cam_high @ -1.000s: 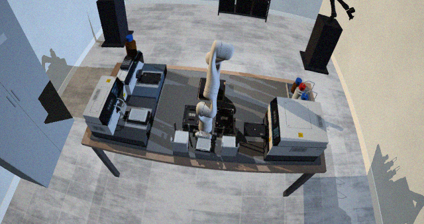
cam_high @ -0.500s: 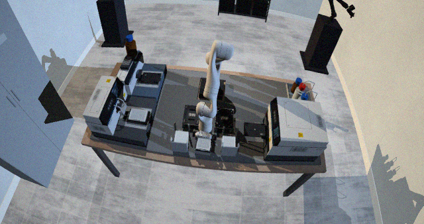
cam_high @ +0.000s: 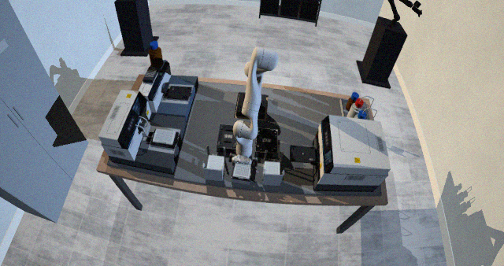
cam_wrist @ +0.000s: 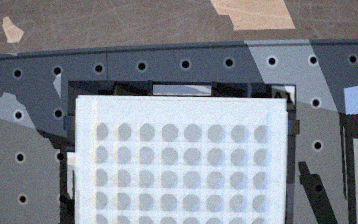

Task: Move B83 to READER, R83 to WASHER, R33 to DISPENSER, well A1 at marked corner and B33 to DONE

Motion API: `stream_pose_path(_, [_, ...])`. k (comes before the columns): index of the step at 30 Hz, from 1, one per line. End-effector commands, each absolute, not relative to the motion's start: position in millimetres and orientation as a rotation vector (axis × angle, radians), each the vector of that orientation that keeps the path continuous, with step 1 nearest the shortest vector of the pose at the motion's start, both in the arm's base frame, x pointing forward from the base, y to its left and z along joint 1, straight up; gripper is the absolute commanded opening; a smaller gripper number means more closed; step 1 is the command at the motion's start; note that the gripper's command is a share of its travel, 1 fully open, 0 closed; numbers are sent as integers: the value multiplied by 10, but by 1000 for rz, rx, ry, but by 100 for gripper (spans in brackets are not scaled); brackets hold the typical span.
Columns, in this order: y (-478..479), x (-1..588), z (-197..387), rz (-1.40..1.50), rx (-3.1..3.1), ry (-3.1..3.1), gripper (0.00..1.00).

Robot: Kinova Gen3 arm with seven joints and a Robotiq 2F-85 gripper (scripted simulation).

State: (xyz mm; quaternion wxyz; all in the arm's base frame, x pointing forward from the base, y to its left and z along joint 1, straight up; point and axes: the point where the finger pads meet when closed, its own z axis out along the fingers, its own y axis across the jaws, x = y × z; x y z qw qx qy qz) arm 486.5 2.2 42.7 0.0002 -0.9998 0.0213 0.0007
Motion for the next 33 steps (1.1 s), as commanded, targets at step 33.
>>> stream_pose_path(33, [22,4870,557,-1,-3140,67,94])
